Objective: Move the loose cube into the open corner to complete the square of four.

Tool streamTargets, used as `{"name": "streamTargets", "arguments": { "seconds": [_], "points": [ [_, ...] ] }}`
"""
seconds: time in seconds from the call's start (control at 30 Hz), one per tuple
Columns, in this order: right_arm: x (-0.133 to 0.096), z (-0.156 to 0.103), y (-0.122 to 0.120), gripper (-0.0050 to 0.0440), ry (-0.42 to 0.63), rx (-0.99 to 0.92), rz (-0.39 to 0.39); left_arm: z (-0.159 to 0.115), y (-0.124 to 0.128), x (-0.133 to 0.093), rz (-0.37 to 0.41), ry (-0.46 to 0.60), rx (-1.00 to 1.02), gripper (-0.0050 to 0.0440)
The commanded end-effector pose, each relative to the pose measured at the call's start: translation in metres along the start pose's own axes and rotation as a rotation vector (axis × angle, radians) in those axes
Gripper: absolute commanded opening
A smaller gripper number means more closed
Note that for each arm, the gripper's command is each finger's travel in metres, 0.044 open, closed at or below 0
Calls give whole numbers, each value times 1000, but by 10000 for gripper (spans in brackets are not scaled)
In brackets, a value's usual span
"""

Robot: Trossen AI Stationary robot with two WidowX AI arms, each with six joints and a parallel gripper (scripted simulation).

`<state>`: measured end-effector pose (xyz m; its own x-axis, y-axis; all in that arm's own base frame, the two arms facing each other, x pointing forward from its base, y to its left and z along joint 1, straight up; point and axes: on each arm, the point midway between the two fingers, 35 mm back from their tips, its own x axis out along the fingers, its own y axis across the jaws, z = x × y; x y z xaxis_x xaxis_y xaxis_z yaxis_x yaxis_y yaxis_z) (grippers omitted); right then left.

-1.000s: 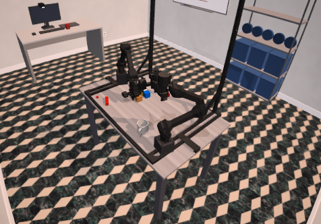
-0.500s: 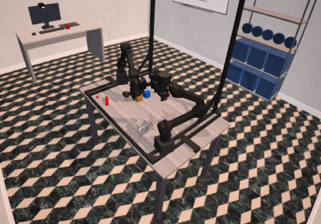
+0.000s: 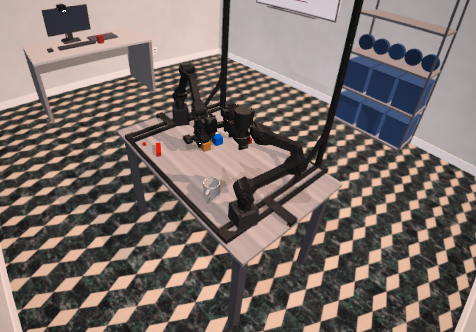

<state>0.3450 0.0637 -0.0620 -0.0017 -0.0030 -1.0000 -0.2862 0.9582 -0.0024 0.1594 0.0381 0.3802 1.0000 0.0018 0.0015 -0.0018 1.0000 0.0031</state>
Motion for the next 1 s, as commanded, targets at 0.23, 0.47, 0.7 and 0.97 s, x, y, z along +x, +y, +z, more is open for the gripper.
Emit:
{"name": "streamTargets", "arguments": {
  "seconds": [0.23, 0.47, 0.7, 0.97],
  "points": [
    [0, 0, 6, 0, -2, 1, 2, 0, 0, 0, -2, 0, -4, 400],
    [0, 0, 10, 0, -2, 1, 2, 0, 0, 0, -2, 0, -4, 400],
    [0, 0, 14, 0, -2, 1, 2, 0, 0, 0, -2, 0, -4, 400],
    [0, 0, 18, 0, -2, 1, 2, 0, 0, 0, -2, 0, -4, 400]
  ]
}}
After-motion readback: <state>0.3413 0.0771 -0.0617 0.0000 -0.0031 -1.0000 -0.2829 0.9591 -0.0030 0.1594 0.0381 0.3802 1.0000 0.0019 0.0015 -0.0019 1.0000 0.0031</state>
